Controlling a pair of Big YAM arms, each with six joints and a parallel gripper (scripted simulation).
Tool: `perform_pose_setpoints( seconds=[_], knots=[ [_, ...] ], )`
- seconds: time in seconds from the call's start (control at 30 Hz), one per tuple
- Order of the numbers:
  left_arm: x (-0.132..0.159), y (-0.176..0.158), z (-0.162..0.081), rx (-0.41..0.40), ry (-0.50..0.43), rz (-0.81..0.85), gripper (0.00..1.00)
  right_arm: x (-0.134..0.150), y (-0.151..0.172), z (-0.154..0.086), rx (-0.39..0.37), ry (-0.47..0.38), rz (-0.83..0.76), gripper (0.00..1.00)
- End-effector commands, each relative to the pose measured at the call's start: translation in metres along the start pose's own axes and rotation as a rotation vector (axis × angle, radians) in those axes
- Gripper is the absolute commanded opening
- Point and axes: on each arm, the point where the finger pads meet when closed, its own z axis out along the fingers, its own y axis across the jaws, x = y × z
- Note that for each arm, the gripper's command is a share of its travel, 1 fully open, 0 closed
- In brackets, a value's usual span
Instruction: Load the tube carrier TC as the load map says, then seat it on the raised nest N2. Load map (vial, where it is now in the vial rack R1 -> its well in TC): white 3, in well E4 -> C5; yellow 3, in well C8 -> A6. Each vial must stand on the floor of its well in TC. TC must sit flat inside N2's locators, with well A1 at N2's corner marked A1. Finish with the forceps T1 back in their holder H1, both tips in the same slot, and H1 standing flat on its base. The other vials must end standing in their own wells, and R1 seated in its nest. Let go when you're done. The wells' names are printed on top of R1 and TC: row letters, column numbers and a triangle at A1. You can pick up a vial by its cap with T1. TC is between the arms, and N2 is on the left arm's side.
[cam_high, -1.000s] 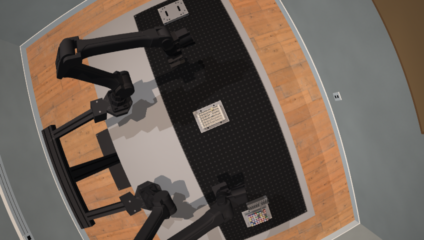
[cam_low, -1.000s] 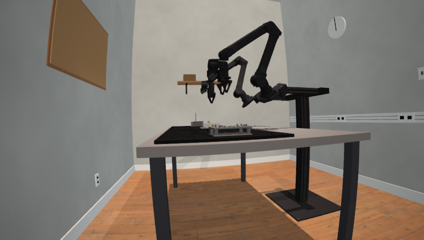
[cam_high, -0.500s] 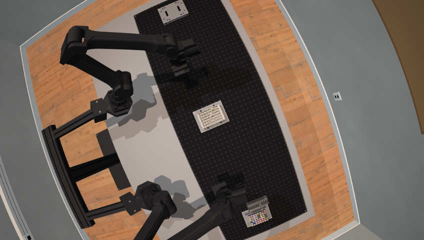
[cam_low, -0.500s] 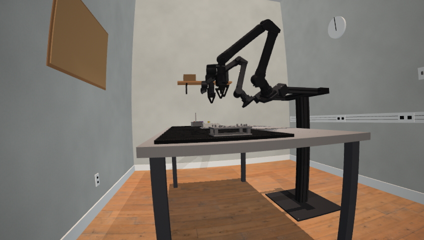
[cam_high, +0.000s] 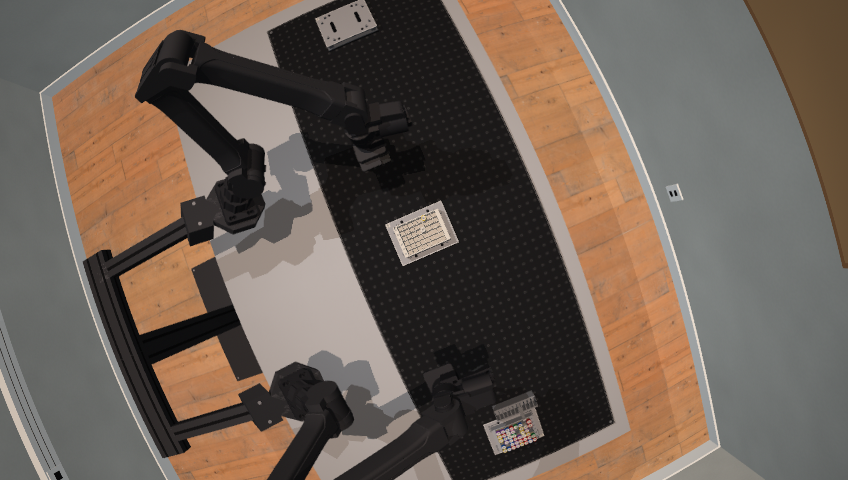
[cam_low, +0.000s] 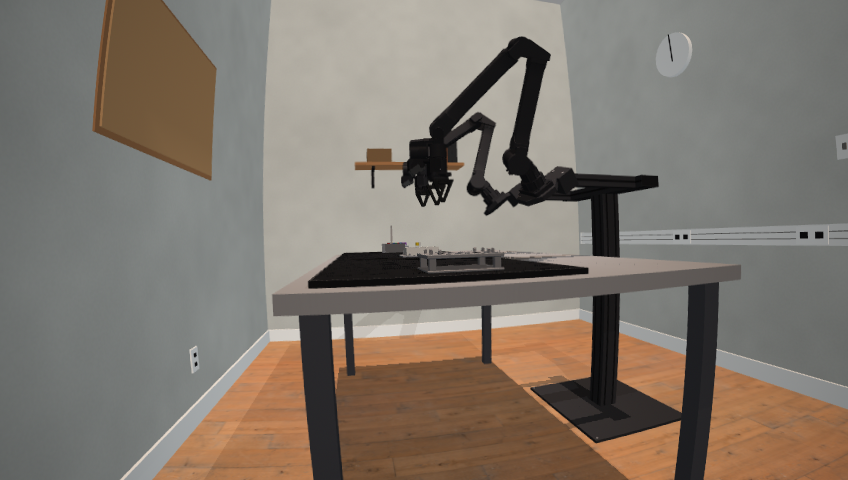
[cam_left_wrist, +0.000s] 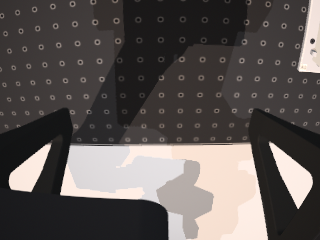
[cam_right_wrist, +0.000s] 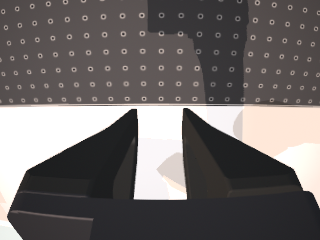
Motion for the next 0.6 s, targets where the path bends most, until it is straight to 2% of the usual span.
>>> perform_pose_setpoints(
  seconds=[0.0,0.13,0.57],
  knots=[
    [-0.009,-0.015,0.004,0.008,-0.017,-0.034,1.00,-0.010,-0.003,-0.008,0.003,-0.019,0.015,0.24],
    [-0.024,-0.030,0.005,0.014,-0.039,-0.046,1.00,-0.010,-0.003,-0.008,0.003,-0.019,0.015,0.24],
    [-0.027,-0.072,0.025,0.017,-0.035,-0.045,1.00,-0.010,-0.003,-0.008,0.003,-0.019,0.015,0.24]
  ],
)
